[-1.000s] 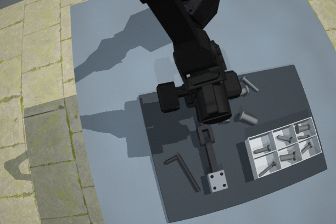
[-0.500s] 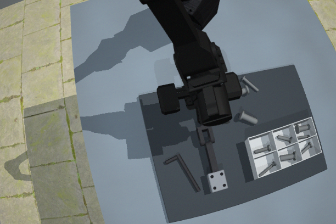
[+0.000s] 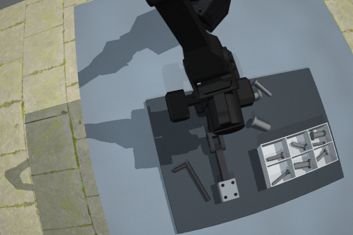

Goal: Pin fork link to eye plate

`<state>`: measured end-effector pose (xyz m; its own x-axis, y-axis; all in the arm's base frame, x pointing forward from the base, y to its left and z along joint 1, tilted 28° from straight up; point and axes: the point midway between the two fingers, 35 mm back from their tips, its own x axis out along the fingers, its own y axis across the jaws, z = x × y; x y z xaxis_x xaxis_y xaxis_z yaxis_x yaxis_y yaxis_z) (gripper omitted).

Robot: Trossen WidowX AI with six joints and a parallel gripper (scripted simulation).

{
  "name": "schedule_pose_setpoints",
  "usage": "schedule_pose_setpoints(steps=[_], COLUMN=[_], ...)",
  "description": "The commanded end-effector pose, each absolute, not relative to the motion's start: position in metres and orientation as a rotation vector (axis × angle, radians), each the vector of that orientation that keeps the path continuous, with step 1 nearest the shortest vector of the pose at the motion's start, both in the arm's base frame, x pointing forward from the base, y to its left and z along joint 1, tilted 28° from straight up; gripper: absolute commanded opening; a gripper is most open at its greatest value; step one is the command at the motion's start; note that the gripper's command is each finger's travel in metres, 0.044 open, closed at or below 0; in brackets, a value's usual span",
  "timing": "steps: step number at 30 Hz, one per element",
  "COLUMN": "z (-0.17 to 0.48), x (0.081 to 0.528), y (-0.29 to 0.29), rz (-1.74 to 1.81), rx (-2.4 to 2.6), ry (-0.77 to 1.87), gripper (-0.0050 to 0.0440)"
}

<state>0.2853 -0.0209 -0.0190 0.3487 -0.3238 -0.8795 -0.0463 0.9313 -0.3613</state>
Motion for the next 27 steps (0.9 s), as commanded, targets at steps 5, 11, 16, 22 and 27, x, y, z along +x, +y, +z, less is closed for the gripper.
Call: schedule_pose_setpoints(steps=[5,11,16,22,27], z=[-0.0177,-0.0172,-0.0169,-0.0163,-0.0159], x=[0.2897,0.2916,0.2929,0.2951,0.2967], y=[-0.0197,-0.0194,-0.0192,-0.0188,-0.0186], rz=[-0.181,-0.181,-0.181,-0.181,-0.181], rx=[-0.353,-0.353,-0.353,-0.353,-0.353], ry=[1.206,1.206,1.206,1.206,1.206], gripper=[0.0,0.0,0.0,0.0,0.0])
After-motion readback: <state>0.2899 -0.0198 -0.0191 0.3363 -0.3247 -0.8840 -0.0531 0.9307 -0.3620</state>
